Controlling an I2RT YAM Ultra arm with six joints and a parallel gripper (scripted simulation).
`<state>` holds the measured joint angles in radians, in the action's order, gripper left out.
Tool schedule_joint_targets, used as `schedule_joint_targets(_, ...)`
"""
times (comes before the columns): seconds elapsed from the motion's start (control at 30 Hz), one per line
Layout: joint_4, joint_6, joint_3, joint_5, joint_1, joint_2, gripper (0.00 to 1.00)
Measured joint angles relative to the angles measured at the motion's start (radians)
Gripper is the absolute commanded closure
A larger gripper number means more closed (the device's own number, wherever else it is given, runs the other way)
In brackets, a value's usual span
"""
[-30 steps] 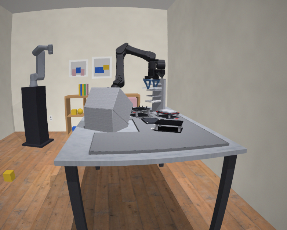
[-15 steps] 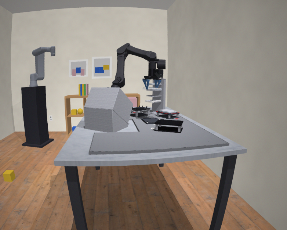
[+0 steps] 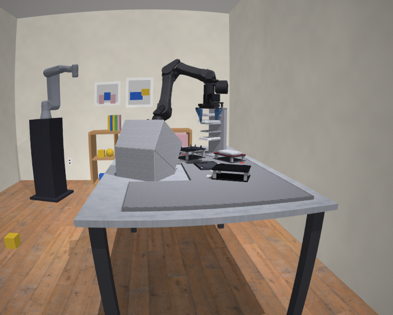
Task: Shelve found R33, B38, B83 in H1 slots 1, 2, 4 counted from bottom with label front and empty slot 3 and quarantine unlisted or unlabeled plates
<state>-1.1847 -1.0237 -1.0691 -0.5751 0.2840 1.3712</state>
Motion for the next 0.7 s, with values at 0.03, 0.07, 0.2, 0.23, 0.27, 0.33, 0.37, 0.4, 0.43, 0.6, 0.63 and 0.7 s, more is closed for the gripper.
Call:
schedule_joint_targets(0.03,0.007,-0.013,0.006,0.0,-0.002,0.0,0.14)
schedule_joint_targets(0.07,0.012,-0.024,0.013,0.0,-0.006,0.0,0.14)
schedule_joint_targets(0.2,0.032,-0.057,0.035,0.0,-0.024,0.0,0.14)
schedule_joint_targets(0.23,0.041,-0.065,0.042,0.0,-0.031,0.0,0.14)
schedule_joint_targets(0.27,0.051,-0.073,0.05,0.0,-0.037,0.0,0.14)
schedule_joint_targets(0.33,0.072,-0.089,0.065,0.0,-0.051,0.002,0.14)
schedule_joint_targets(0.37,0.083,-0.097,0.072,0.0,-0.058,0.004,0.14)
schedule_joint_targets(0.4,0.095,-0.104,0.079,0.0,-0.064,0.008,0.14)
schedule_joint_targets(0.43,0.108,-0.112,0.085,0.0,-0.07,0.012,0.14)
schedule_joint_targets(0.6,0.172,-0.149,0.12,0.003,-0.101,0.029,0.14)
schedule_joint_targets(0.63,0.183,-0.155,0.125,0.004,-0.107,0.032,0.14)
schedule_joint_targets(0.7,0.198,-0.166,0.13,0.005,-0.111,0.035,0.14)
